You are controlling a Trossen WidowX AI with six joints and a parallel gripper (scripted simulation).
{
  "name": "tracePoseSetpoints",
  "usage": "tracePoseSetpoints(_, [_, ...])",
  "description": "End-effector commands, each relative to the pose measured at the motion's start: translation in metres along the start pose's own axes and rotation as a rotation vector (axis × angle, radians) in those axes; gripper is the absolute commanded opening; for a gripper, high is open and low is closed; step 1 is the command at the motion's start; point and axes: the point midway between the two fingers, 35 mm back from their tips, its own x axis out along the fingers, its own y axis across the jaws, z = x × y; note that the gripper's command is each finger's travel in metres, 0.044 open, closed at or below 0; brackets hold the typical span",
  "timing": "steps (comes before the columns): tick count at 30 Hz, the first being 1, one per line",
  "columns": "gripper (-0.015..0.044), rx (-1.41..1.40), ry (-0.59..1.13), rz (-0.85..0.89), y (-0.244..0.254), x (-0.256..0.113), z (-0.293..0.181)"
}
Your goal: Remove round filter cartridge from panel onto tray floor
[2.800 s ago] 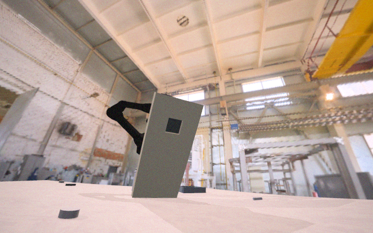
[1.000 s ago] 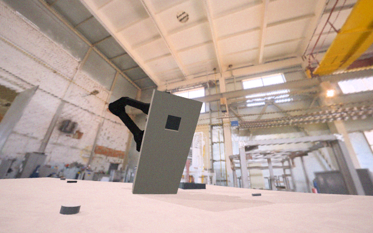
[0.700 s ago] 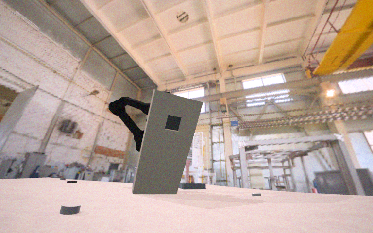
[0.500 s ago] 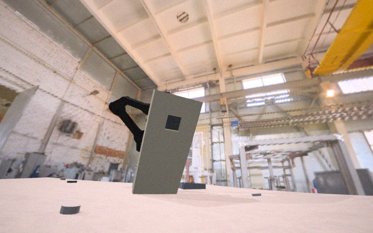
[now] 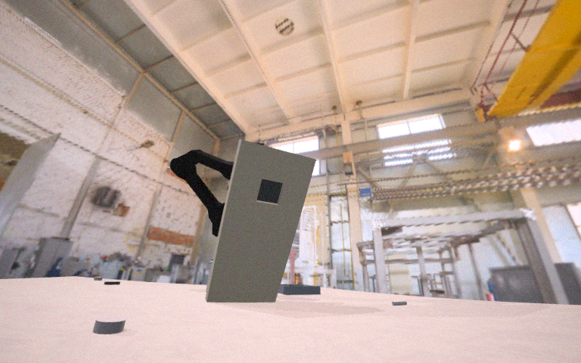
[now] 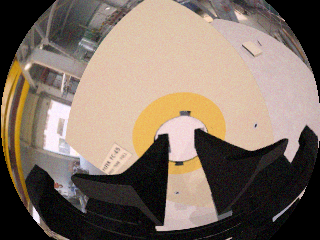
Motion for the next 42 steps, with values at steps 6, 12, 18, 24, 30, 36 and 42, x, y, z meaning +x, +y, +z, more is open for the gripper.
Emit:
tracePoseSetpoints(6, [0.0087, -0.001, 0.0, 0.0, 0.0002, 0.0002, -0.0001])
tracePoseSetpoints(12, [0.0027, -0.001, 0.0, 0.0, 0.0002, 0.0002, -0.0001])
tracePoseSetpoints(18, [0.0, 0.078, 0.003, 0.002, 0.0002, 0.0022, -0.0004])
tracePoseSetpoints(24, [0.0, 0.267, 0.006, 0.003, 0.0002, 0.0036, -0.0006])
tracePoseSetpoints(30, [0.0, 0.471, 0.006, 0.002, 0.0002, 0.0041, -0.0007])
tracePoseSetpoints(36, [0.0, 0.679, 0.007, 0.002, 0.0002, 0.0044, -0.0007])
tracePoseSetpoints(42, [0.0, 0.887, 0.007, 0.001, 0.0002, 0.0046, -0.0007])
